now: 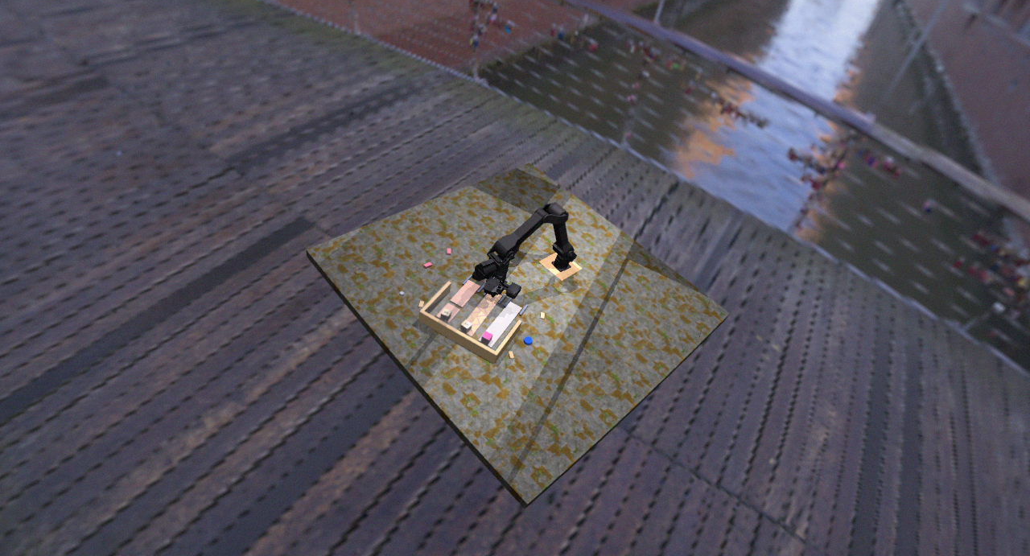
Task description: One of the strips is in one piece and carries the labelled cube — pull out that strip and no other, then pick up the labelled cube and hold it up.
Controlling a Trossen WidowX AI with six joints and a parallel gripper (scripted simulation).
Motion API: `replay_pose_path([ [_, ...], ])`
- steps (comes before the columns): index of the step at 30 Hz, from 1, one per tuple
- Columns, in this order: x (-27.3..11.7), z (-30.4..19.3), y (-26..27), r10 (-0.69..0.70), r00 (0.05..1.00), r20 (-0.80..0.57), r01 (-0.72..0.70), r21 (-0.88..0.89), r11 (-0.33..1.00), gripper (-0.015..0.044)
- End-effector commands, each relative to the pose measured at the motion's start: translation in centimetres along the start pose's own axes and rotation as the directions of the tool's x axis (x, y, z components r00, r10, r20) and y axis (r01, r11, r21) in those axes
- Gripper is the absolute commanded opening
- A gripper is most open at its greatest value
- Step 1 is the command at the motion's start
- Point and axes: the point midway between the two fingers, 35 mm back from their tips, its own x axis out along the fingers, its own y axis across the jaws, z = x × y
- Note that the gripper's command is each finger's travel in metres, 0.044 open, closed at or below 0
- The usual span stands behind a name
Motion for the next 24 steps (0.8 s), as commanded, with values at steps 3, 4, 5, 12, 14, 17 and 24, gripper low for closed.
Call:
replay_pose_path([
  [3, 0.28, 0.12, 0.03, 0.004, 1.000, 0.000, -0.004, 0.002, 1.000, 0.0000],
  [4, 0.28, 0.13, 0.02, 0.004, 1.000, 0.000, -0.004, 0.002, 1.000, 0.0000],
  [5, 0.30, 0.15, 0.02, 0.004, 1.000, 0.000, -0.004, 0.002, 1.000, 0.0000],
  [12, 0.36, 0.25, -0.02, 0.004, 1.000, 0.000, -0.004, 0.002, 1.000, 0.0000],
  [14, 0.38, 0.28, -0.04, 0.004, 1.000, 0.000, -0.004, 0.002, 1.000, 0.0000],
  [17, 0.41, 0.34, -0.06, 0.004, 1.000, 0.000, -0.004, 0.002, 1.000, 0.0000],
  [24, 0.42, -0.51, -0.08, 0.004, 1.000, -0.001, -0.004, 0.002, 1.000, 0.0000],
])
